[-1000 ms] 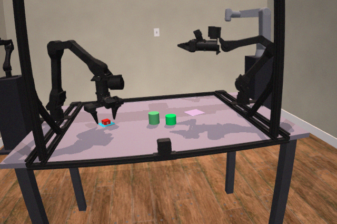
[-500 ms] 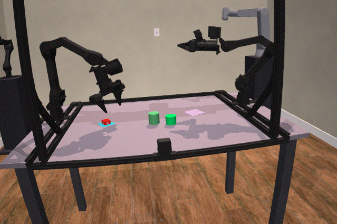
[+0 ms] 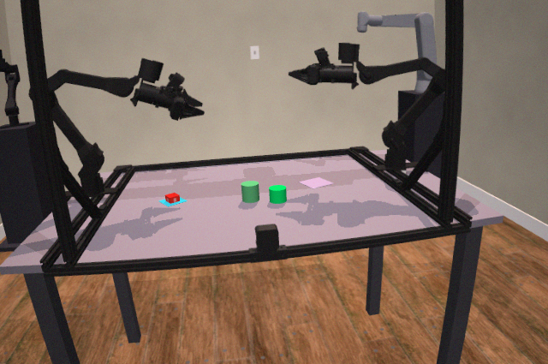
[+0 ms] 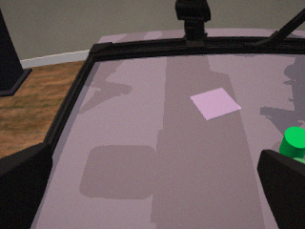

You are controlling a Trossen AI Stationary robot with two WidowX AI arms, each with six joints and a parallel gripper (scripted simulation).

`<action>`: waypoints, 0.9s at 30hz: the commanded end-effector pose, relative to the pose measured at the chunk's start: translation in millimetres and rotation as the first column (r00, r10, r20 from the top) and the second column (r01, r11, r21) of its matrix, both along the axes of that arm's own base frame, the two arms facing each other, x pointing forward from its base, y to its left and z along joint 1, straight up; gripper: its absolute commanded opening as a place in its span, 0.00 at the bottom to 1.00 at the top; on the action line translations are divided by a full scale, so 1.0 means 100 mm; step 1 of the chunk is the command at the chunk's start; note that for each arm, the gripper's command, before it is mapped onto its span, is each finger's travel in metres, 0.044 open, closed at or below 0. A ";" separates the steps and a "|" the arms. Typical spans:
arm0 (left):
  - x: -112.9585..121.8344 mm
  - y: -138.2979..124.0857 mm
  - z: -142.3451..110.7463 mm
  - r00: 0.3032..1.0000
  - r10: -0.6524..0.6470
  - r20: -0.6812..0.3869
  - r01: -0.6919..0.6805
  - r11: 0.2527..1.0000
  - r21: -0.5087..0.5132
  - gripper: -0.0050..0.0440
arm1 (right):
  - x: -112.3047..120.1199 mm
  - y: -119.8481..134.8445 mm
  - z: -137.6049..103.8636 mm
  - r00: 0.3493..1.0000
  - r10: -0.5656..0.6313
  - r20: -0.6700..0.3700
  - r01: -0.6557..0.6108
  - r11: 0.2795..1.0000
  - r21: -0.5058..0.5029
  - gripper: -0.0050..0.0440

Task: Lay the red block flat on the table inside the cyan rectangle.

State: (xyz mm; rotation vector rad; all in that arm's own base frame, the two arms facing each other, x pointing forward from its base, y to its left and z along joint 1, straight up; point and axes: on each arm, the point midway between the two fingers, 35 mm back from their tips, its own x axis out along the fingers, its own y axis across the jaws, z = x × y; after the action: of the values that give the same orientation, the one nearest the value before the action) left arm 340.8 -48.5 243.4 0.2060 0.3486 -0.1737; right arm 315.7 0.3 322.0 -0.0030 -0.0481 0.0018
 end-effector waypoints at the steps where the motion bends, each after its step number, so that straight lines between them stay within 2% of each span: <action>1: -0.09 0.27 0.36 0.978 0.111 0.177 -0.090 0.988 -0.122 1.00 | 0.00 0.00 0.01 1.000 -0.002 0.002 0.002 1.000 0.003 1.00; 4: -0.22 0.45 0.73 0.922 0.188 0.339 -0.118 0.969 -0.217 1.00 | 0.00 0.00 0.01 1.000 -0.002 0.002 0.002 1.000 0.003 1.00; 7: -0.24 0.48 0.78 0.911 0.201 0.361 -0.121 0.965 -0.233 1.00 | 0.00 0.00 0.01 1.000 -0.002 0.002 0.002 1.000 0.003 1.00; 27: -0.25 0.49 0.79 0.908 0.204 0.366 -0.121 0.964 -0.236 1.00 | 0.00 0.00 0.01 1.000 -0.002 0.002 0.002 1.000 0.003 1.00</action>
State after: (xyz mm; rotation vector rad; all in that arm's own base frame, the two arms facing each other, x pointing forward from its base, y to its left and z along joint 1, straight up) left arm 316.0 -0.4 323.8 0.0025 -0.0502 -0.0012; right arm 315.6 0.1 322.3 -0.0029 -0.0490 0.0011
